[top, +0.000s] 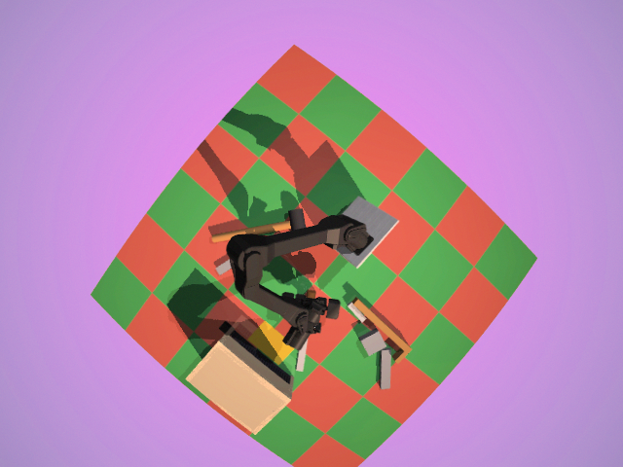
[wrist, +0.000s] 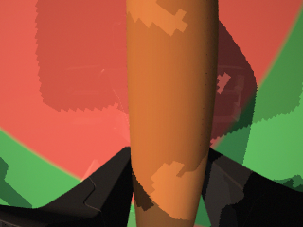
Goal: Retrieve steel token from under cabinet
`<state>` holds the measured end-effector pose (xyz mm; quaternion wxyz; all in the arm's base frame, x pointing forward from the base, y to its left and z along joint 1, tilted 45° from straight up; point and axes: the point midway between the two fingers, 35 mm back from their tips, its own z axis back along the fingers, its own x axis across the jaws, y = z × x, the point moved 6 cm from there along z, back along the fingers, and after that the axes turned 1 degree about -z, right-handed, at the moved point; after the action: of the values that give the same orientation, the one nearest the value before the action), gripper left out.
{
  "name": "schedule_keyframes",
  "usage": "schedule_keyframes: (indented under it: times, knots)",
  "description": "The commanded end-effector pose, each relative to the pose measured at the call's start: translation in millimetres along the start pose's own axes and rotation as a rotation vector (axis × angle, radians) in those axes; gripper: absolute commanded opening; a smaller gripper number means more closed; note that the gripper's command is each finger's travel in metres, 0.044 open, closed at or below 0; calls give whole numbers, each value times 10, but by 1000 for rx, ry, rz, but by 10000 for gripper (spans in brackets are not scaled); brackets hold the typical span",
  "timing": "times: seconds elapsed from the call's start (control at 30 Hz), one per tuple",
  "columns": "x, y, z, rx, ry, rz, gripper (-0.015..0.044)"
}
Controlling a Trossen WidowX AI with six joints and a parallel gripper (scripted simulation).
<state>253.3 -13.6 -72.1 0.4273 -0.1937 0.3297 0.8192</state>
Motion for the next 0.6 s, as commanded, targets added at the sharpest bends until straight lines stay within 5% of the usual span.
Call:
schedule_keyframes:
  times: [0.0, 0.57]
  knots:
    - [19, -63, 19, -9, 0, 2, 0]
    - [214, -108, 22, -11, -1, 2, 0]
